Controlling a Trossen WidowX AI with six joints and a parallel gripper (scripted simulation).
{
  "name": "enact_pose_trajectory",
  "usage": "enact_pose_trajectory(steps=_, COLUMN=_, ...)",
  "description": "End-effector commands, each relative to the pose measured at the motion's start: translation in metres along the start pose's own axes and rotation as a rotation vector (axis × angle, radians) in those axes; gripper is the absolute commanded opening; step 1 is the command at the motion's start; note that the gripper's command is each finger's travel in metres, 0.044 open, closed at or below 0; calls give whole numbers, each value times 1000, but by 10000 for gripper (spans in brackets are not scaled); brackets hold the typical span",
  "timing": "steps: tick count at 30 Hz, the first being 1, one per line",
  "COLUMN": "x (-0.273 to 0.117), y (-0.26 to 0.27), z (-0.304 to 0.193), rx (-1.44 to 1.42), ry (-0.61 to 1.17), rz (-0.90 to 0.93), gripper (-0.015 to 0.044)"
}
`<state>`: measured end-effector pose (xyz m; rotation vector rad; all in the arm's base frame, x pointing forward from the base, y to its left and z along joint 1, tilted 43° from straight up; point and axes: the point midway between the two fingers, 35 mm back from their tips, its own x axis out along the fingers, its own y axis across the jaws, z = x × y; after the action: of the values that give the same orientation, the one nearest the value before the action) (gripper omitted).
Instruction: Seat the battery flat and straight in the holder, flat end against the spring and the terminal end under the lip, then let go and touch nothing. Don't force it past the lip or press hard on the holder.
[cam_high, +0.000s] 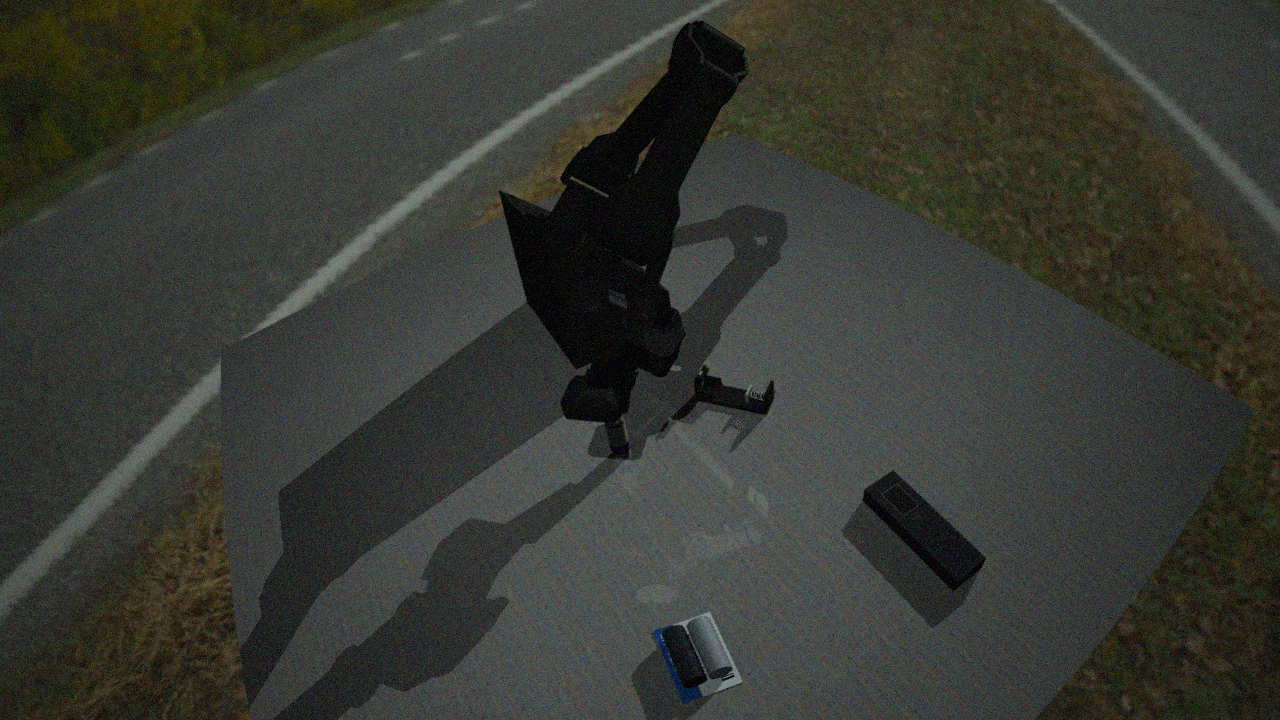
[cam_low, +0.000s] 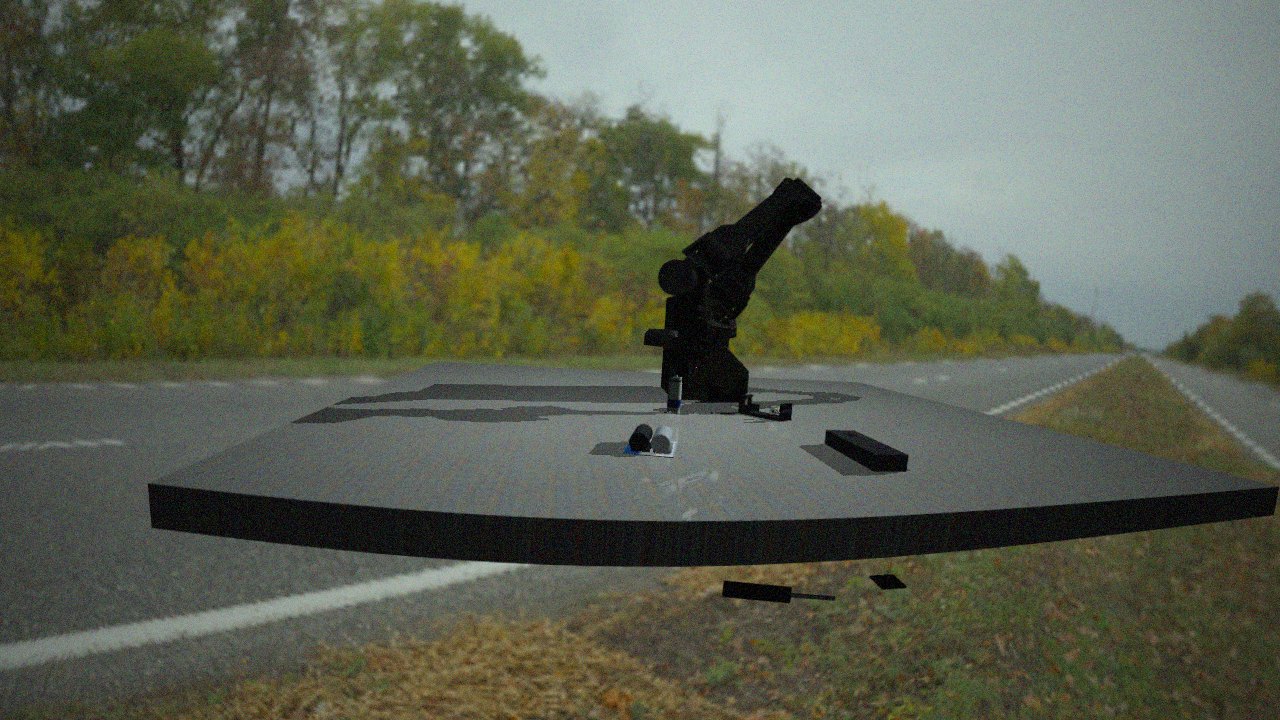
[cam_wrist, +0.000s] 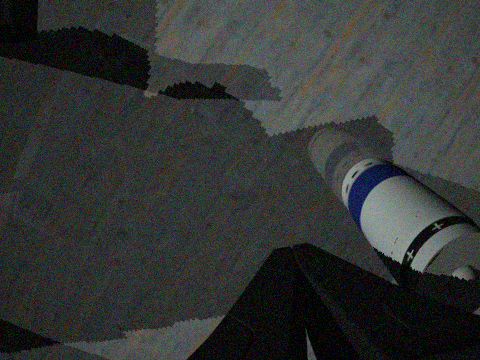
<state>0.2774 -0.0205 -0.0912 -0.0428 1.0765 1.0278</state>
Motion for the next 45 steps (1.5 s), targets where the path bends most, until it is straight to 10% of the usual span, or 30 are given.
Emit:
enact_pose_trajectory(steps=1, x=0, y=-5, z=1, rx=1, ry=-3, rz=2, gripper=0)
enact_pose_trajectory(steps=36, x=-2, y=-56, z=1, rx=1, ry=-7, rz=-1, gripper=0)
enact_pose_trajectory(steps=45, x=-81, y=-59, z=0, rx=0, ry=0, rz=-3, gripper=0)
